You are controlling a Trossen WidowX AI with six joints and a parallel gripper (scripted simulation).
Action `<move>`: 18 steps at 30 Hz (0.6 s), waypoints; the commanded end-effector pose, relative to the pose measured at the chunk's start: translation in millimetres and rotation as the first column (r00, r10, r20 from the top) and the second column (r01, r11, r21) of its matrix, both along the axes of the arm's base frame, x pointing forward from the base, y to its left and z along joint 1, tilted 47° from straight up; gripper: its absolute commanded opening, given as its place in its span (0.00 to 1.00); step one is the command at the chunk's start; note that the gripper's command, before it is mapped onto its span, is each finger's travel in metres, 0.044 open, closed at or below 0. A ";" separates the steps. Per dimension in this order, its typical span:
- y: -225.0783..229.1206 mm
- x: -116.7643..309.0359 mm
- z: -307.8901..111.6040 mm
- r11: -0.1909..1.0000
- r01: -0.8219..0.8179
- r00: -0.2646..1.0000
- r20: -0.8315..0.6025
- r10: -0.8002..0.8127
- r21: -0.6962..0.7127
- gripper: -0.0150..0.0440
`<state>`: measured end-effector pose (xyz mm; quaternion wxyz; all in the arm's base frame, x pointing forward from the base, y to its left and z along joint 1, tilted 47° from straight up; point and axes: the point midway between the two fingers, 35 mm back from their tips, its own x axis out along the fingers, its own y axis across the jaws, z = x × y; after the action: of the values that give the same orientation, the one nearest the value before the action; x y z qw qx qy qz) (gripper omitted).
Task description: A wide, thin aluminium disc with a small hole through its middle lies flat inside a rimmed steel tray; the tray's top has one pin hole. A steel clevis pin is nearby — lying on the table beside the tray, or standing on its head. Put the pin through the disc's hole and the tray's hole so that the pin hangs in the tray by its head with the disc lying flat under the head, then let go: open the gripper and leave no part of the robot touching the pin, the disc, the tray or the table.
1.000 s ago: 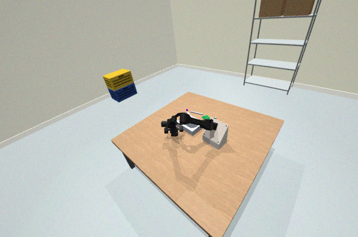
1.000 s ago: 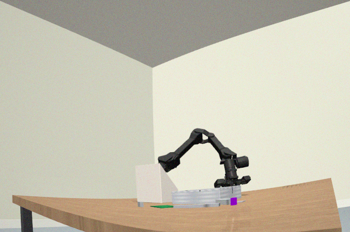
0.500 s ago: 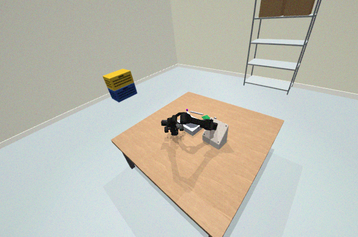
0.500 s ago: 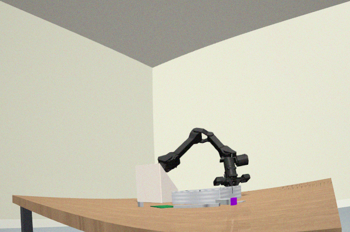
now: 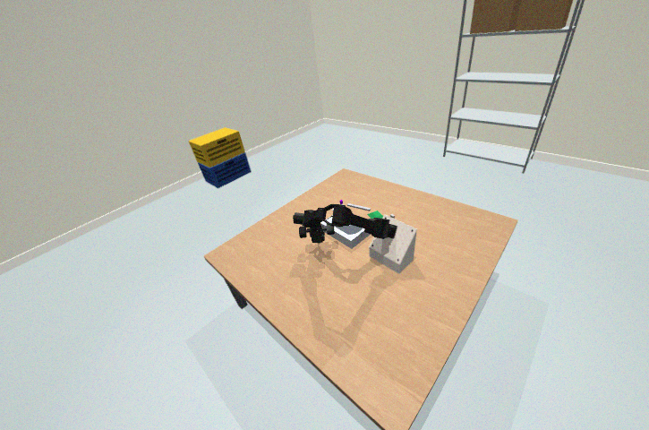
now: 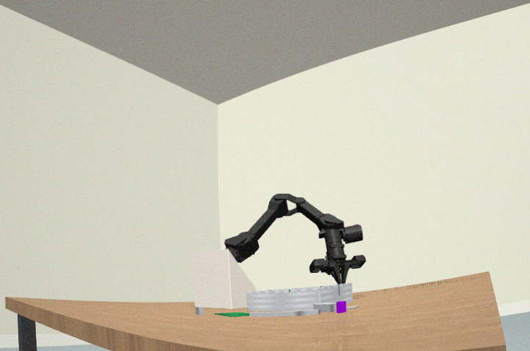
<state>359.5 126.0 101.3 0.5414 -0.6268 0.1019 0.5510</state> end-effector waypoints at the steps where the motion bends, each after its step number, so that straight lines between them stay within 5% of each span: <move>1: -8.6 -0.3 12.4 1.000 -0.002 1.000 0.013 0.002 0.003 0.25; 10: -12.3 -1.4 9.8 1.000 0.018 1.000 -0.009 -0.018 0.007 0.25; 18: -25.6 -2.9 -2.7 0.973 0.217 0.965 -0.169 -0.202 0.075 0.25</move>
<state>357.8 107.1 106.5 0.5864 -0.5804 0.1482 0.5452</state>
